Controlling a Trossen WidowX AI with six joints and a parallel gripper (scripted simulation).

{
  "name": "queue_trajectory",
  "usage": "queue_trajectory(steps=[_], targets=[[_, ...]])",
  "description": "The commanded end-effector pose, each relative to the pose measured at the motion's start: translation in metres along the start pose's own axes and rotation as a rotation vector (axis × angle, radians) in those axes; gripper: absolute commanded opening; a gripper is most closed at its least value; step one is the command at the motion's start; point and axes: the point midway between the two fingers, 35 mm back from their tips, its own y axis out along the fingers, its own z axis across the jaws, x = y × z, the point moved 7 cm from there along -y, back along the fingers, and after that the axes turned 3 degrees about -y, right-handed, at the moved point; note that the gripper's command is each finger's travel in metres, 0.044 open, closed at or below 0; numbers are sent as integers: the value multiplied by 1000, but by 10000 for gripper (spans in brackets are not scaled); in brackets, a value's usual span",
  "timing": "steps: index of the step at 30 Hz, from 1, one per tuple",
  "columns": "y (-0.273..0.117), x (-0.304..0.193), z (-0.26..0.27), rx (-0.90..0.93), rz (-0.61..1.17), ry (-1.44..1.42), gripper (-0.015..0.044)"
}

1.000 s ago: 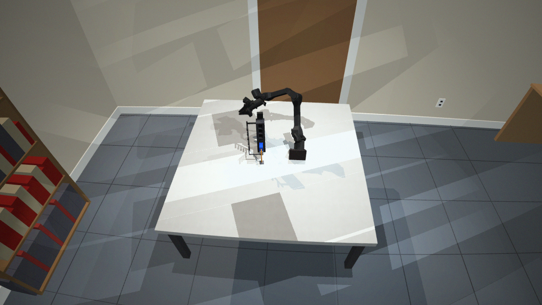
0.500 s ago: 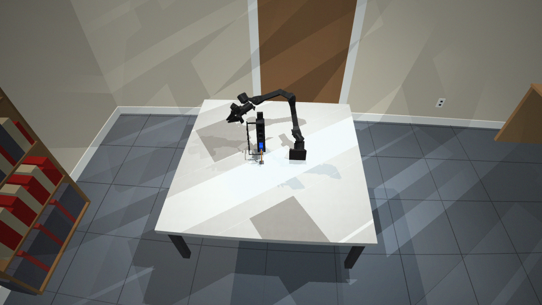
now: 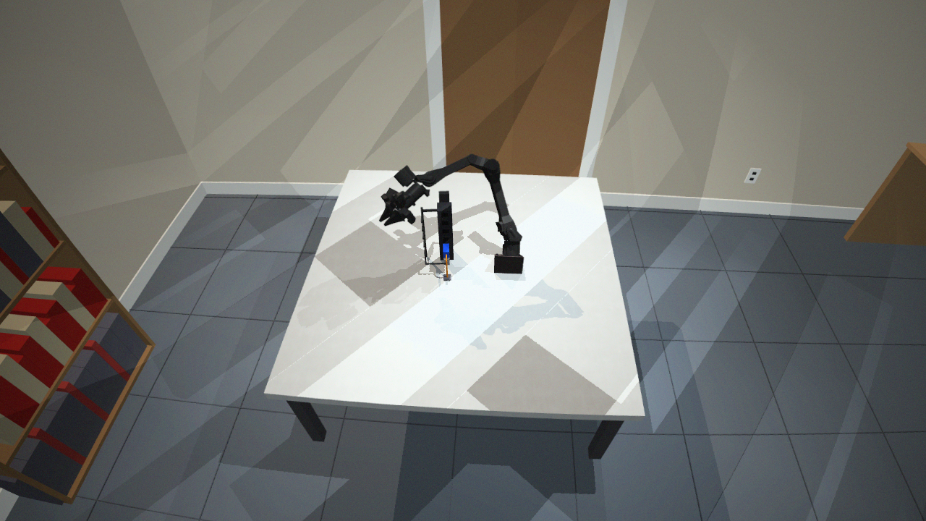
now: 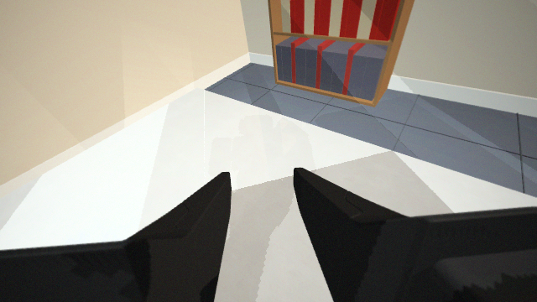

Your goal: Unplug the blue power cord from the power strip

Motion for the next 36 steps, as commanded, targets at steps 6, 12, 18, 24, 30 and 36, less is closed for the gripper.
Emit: queue_trajectory(steps=[6, 12, 18, 24, 30, 36], targets=[[20, 4, 77, 140, 199, -71, 160], [19, -35, 142, 306, 583, -318, 160], [-6, -70, 192, 473, 977, -694, 160], [-22, -80, 206, 541, 1138, -889, 160], [-22, -80, 206, 541, 1138, -889, 160], [-22, -80, 206, 541, 1138, -889, 160]])
